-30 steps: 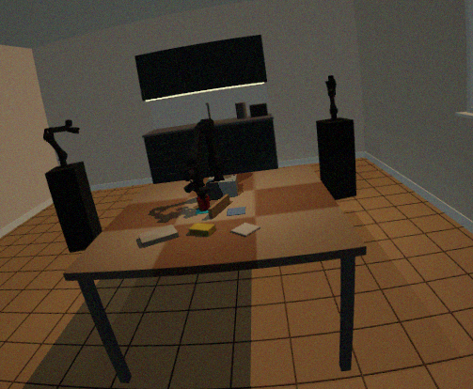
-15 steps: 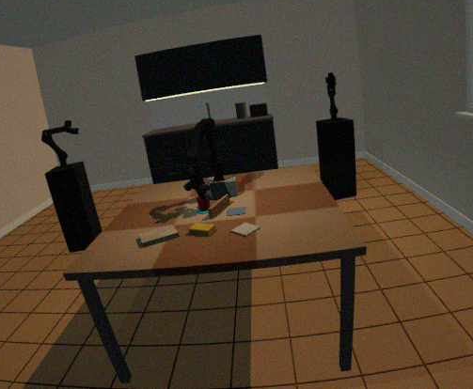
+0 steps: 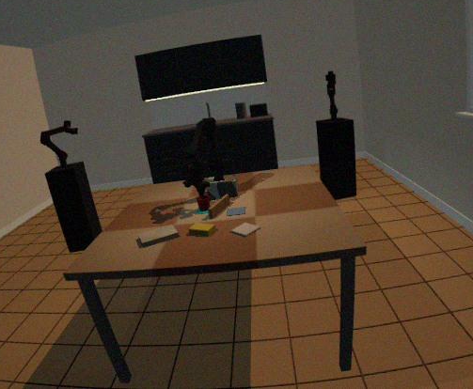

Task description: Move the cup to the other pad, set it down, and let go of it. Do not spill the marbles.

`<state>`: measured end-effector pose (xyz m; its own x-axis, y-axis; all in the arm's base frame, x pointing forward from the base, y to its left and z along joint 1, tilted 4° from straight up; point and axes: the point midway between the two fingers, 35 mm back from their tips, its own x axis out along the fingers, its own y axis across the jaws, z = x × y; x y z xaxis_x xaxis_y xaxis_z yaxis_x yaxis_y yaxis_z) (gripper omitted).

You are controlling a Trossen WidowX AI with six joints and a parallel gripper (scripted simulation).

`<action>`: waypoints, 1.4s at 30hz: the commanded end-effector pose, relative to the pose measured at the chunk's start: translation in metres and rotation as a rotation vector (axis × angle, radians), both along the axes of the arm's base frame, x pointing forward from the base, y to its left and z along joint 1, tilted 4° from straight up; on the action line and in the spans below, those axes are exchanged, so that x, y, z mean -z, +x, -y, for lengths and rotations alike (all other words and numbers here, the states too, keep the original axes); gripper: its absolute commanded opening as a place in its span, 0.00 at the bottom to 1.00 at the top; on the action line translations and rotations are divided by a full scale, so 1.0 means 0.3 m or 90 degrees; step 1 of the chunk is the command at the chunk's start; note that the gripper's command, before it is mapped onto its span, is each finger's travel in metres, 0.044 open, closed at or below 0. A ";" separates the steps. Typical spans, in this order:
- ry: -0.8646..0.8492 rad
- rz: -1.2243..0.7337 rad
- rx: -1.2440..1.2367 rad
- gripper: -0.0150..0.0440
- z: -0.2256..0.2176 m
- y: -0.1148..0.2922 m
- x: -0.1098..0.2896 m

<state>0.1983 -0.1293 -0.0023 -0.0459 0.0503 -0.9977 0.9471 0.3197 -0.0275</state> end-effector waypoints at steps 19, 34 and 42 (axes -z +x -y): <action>-0.001 0.001 -0.004 0.78 -0.007 -0.003 -0.048; -0.005 0.003 -0.002 1.00 -0.001 0.006 -0.215; -0.003 0.004 -0.004 1.00 -0.006 0.006 -0.247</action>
<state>0.2004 -0.1274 0.0724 -0.0394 0.0451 -0.9982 0.9451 0.3259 -0.0226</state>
